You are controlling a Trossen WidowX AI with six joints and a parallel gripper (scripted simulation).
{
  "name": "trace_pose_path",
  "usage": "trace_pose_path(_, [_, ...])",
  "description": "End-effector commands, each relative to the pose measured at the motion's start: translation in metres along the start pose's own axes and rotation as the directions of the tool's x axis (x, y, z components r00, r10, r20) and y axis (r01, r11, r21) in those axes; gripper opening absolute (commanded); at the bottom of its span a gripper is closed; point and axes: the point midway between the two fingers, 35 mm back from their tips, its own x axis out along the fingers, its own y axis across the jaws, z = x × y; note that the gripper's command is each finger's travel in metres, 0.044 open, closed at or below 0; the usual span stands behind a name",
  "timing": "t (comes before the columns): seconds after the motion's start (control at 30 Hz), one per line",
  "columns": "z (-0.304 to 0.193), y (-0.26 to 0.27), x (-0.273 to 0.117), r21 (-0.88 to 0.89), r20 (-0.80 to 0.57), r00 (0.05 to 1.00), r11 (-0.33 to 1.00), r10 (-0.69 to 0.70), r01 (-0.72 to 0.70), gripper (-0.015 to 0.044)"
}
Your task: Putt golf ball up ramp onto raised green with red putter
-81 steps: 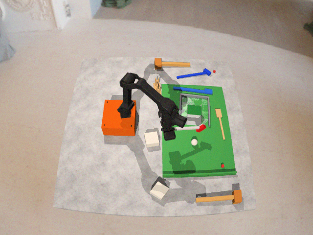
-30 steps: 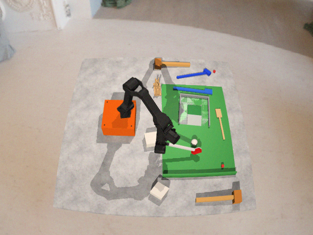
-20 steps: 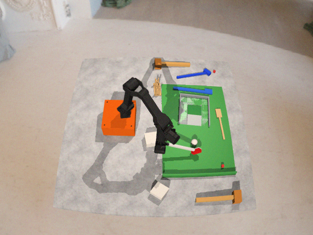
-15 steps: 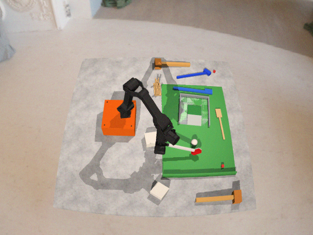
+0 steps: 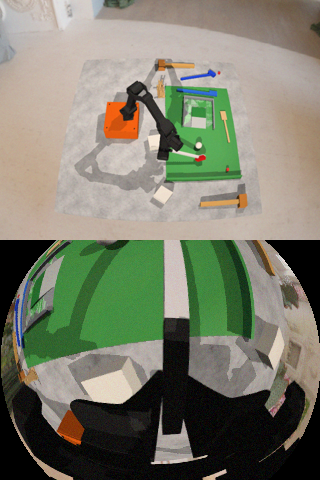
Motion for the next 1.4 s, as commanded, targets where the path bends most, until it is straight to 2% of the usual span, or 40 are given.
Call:
trace_pose_path(0.0, [0.007, 0.042, -0.002, -0.013, 0.005, 1.0, 1.0, 0.006, -0.006, 0.0])
trace_pose_path(0.23, [-0.002, 0.126, -0.001, -0.019, 0.007, 1.0, 1.0, 0.015, -0.015, 0.0])
trace_pose_path(0.47, [-0.002, 0.128, -0.007, -0.019, 0.007, 1.0, 1.0, 0.015, -0.015, 0.0])
trace_pose_path(0.8, [-0.003, 0.127, -0.06, -0.019, 0.007, 1.0, 1.0, 0.015, -0.015, 0.0])
trace_pose_path(1.37, [-0.002, 0.127, -0.053, -0.023, 0.006, 1.0, 1.0, 0.019, -0.019, 0.0])
